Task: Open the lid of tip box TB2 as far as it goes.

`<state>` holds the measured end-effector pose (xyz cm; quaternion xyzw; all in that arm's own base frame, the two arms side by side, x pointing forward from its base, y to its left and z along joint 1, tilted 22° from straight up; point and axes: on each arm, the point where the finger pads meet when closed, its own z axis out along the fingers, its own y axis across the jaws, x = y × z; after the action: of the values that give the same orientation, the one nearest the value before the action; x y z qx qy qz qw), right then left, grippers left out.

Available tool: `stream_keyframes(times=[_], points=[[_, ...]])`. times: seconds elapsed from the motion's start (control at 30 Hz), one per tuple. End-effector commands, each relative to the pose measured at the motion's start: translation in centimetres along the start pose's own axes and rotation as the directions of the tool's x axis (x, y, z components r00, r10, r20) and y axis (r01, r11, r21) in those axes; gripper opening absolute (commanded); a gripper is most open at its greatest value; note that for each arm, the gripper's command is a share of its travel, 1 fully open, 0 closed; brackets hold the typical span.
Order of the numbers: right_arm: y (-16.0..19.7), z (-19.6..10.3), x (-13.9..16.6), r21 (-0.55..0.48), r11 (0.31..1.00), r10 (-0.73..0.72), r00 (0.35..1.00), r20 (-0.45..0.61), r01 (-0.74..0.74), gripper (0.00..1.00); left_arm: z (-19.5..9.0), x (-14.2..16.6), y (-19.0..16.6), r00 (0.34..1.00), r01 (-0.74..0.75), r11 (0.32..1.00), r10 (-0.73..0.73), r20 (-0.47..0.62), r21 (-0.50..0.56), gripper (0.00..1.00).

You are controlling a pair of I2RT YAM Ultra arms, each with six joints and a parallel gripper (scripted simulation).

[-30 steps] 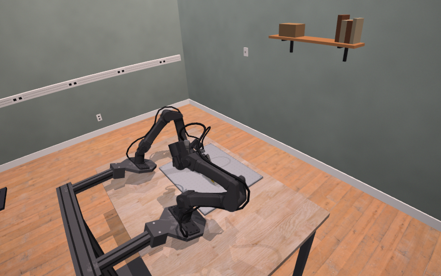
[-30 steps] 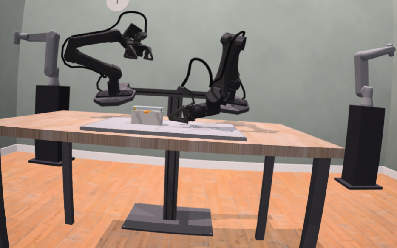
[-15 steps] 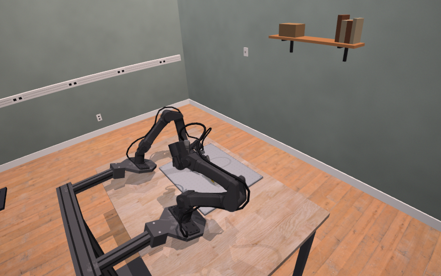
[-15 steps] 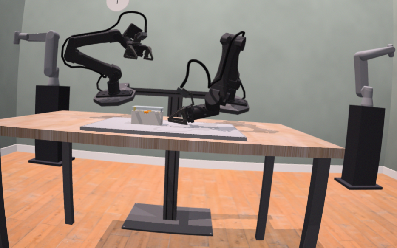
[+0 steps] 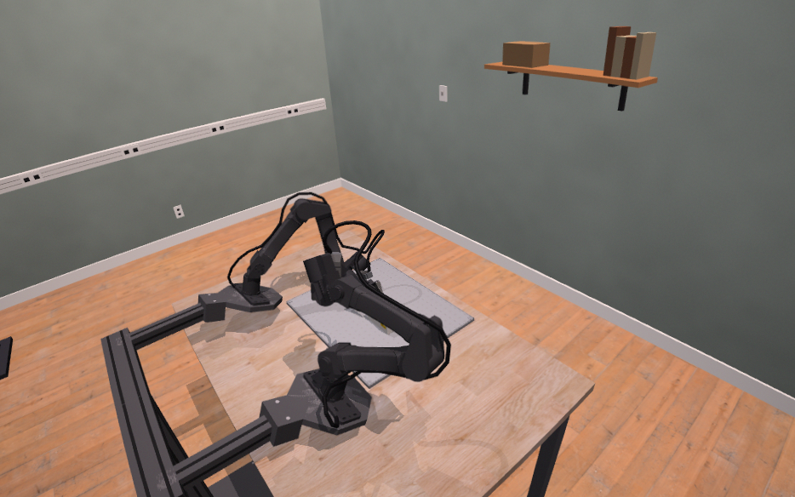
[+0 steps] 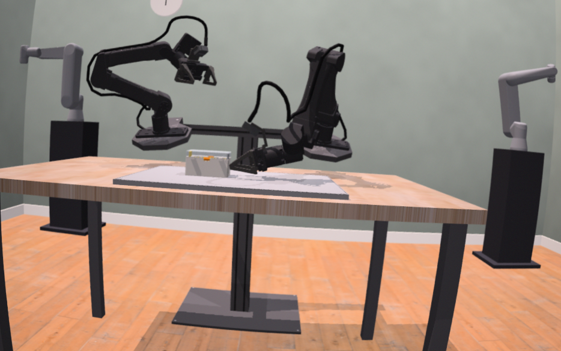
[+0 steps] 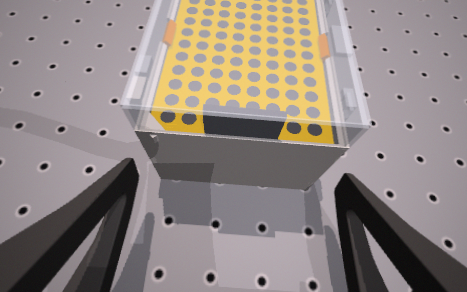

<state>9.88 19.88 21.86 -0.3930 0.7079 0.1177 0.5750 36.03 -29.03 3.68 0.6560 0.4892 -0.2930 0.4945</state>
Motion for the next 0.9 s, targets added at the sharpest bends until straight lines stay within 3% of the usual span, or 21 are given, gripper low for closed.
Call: stream_keyframes(times=[0.0,0.4,0.77,0.87], points=[[-0.2,-0.3,-0.8,0.005,1.000,0.008,1.000,0.010,-0.008,1.00,1.1,-1.1,0.7,0.999,-0.029,1.000,0.029,0.026,-0.003,1.00],[-0.2,-0.3,-0.8,0.005,1.000,0.008,1.000,0.010,-0.008,1.00,2.9,-1.1,0.7,0.999,-0.029,1.000,0.029,0.025,-0.005,1.00],[-0.2,-0.3,-0.8,0.005,1.000,0.008,1.000,0.010,-0.008,1.00,2.9,-1.3,0.7,0.999,-0.030,1.000,0.031,0.030,-0.003,1.00],[-0.2,-0.3,-0.8,0.005,1.000,0.008,1.000,0.010,-0.008,1.00,2.9,-1.3,0.7,0.999,-0.031,1.000,0.031,0.030,-0.003,0.96]])
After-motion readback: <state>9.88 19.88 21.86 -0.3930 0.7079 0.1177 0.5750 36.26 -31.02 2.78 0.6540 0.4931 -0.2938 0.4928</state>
